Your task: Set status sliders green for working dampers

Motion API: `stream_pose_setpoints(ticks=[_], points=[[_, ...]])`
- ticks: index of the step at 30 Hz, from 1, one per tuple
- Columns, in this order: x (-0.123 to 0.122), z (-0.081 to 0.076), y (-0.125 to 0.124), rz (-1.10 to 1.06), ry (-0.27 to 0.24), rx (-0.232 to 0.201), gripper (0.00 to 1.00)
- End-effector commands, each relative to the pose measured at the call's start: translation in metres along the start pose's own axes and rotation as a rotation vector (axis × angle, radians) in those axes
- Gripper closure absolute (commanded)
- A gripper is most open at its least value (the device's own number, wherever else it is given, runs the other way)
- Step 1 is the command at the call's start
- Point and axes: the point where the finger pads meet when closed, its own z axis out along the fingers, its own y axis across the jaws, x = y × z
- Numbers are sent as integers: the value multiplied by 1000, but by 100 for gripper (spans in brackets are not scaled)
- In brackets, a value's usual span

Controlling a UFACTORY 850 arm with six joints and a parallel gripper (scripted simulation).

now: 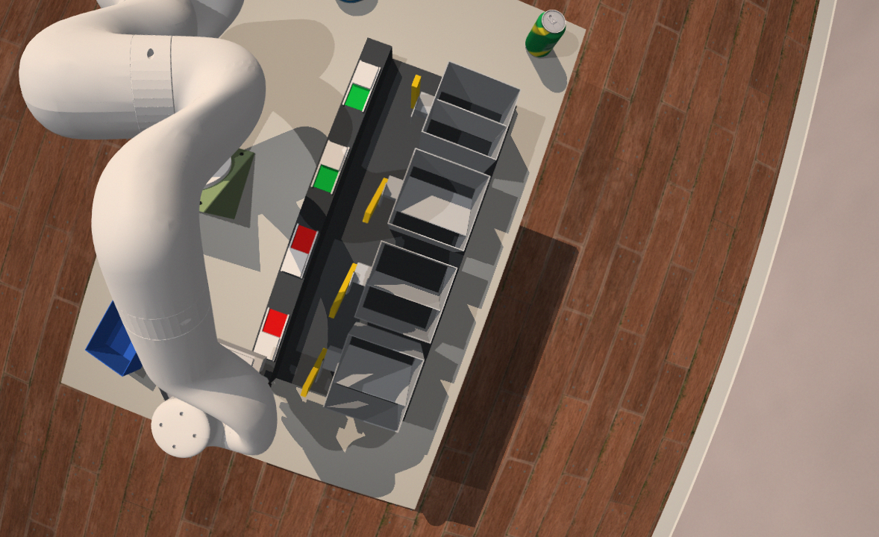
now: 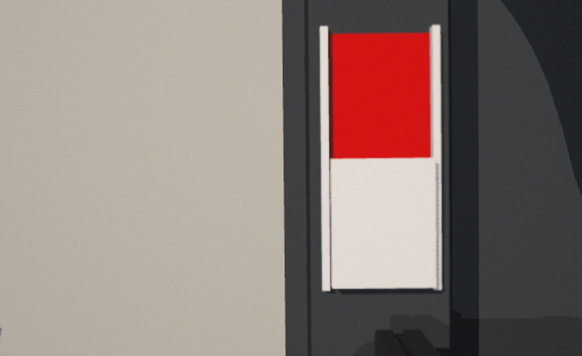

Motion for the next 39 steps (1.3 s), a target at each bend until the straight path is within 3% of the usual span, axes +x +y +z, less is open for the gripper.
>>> stream_pose_setpoints(ticks=[1, 39], points=[[-1, 1, 1, -1, -2, -2, 100], [-1, 21, 2, -1, -2, -2, 100]])
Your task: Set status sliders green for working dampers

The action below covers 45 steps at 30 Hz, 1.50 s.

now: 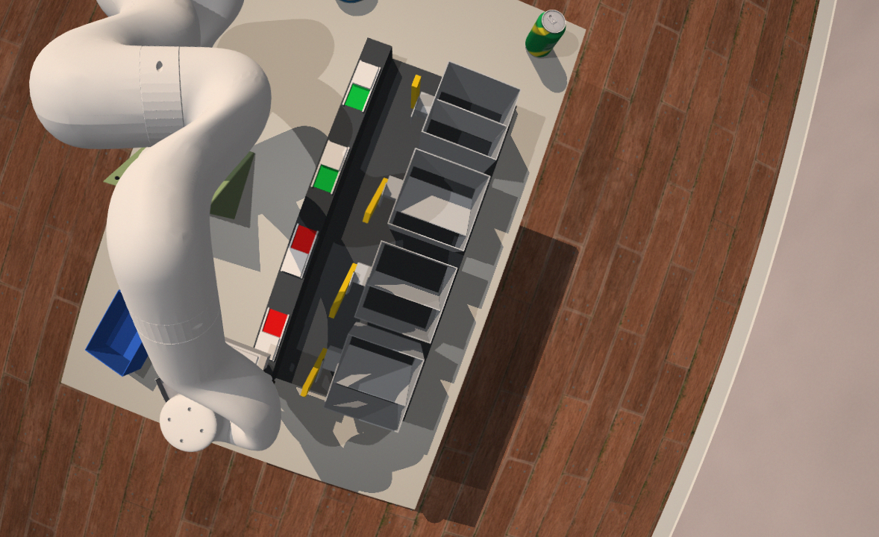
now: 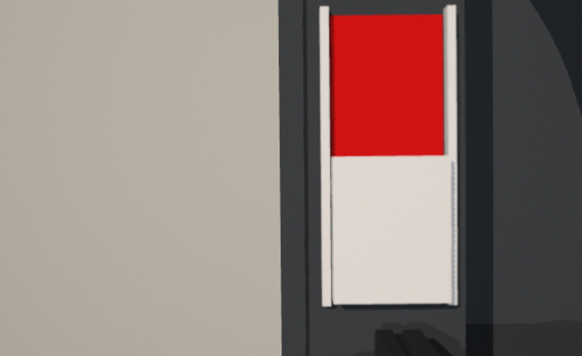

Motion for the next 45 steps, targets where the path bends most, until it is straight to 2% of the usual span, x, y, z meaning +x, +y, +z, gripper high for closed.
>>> stream_pose_setpoints(ticks=[1, 21, 45], points=[[-1, -1, 1, -1, -2, -1, 100], [-1, 0, 1, -1, -2, -1, 100], [-1, 11, 1, -1, -2, -1, 100]])
